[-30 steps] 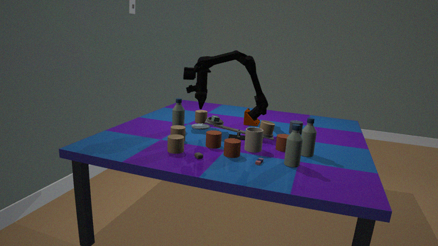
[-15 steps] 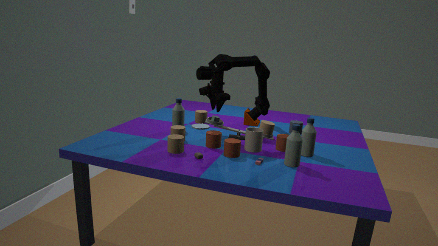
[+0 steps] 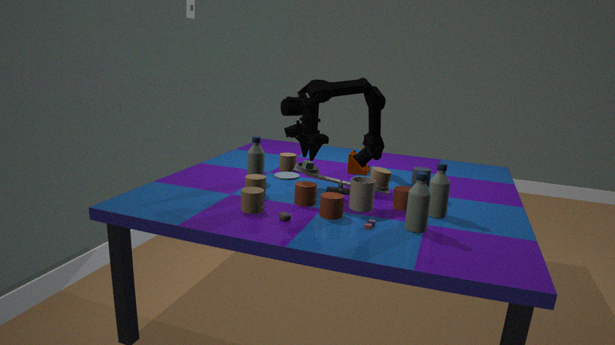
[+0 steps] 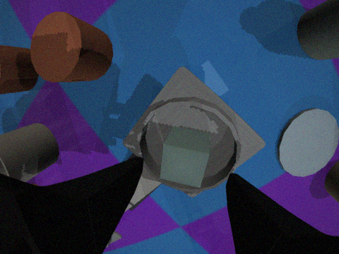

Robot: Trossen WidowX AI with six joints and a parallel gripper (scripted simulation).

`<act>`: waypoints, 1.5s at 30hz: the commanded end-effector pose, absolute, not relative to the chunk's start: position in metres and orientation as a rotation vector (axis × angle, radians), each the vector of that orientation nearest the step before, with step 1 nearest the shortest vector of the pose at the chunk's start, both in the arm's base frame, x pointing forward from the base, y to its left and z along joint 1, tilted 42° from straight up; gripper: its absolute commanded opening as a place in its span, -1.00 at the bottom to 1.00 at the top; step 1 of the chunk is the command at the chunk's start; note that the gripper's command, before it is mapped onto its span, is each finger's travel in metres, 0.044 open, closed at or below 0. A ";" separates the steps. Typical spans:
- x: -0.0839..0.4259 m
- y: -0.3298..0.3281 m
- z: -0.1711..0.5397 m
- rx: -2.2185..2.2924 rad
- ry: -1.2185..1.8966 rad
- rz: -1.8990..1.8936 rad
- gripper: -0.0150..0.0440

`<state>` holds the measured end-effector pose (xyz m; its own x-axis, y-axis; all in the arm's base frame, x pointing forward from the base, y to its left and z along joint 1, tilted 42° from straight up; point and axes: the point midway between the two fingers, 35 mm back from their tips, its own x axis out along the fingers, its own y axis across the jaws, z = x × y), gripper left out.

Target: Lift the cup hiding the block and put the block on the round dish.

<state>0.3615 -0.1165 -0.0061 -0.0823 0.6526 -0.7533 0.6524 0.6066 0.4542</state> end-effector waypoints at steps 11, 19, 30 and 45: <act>0.360 -0.101 -0.023 1.073 1.768 0.001 0.39; 0.359 -0.095 -0.029 1.074 1.768 0.001 0.30; 0.359 -0.095 -0.029 1.074 1.768 0.001 -0.21; 0.365 -0.145 0.027 1.099 1.710 -0.054 -0.49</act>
<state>0.3646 -0.1334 0.0134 -0.0388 0.6443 -0.7638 0.6797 0.5773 0.4525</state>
